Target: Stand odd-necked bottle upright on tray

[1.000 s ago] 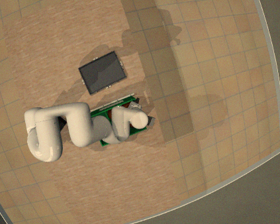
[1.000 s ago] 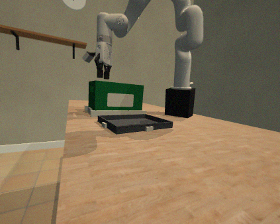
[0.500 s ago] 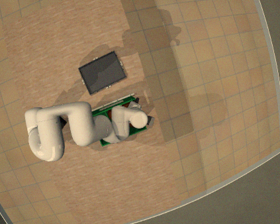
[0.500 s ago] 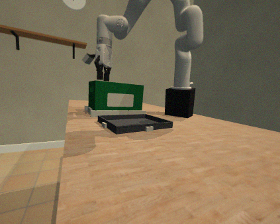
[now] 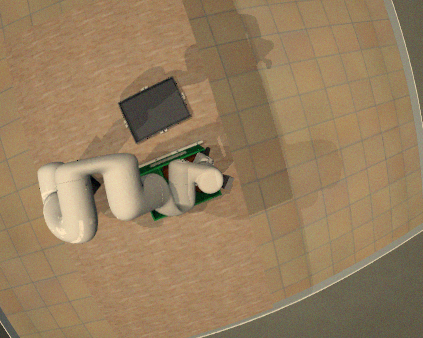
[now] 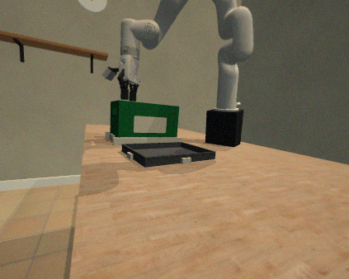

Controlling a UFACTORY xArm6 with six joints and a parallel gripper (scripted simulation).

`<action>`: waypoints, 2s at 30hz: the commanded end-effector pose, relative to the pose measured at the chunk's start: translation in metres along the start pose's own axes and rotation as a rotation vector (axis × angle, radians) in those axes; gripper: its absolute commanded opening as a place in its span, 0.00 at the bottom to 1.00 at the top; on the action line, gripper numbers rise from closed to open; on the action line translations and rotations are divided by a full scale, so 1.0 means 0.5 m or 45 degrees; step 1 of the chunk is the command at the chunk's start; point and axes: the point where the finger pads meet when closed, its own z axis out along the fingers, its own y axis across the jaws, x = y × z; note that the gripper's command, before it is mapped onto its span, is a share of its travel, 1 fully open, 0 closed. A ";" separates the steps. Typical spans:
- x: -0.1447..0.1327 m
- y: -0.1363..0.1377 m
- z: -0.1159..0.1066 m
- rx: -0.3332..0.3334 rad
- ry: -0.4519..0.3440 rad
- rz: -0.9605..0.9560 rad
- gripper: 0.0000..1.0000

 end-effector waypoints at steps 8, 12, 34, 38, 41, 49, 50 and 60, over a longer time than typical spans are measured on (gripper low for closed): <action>0.004 -0.003 -0.003 0.003 0.005 0.000 0.65; 0.005 -0.003 -0.003 0.003 0.005 0.000 0.65; 0.005 -0.004 -0.003 0.003 0.005 0.000 0.65; 0.005 -0.004 -0.001 0.003 0.005 0.000 0.65; 0.005 -0.004 0.001 0.003 0.005 0.000 0.65; 0.005 -0.004 0.009 0.003 0.005 0.000 0.65; 0.005 -0.004 0.011 0.003 0.005 0.000 0.65; 0.005 -0.004 0.033 0.003 0.005 0.000 0.65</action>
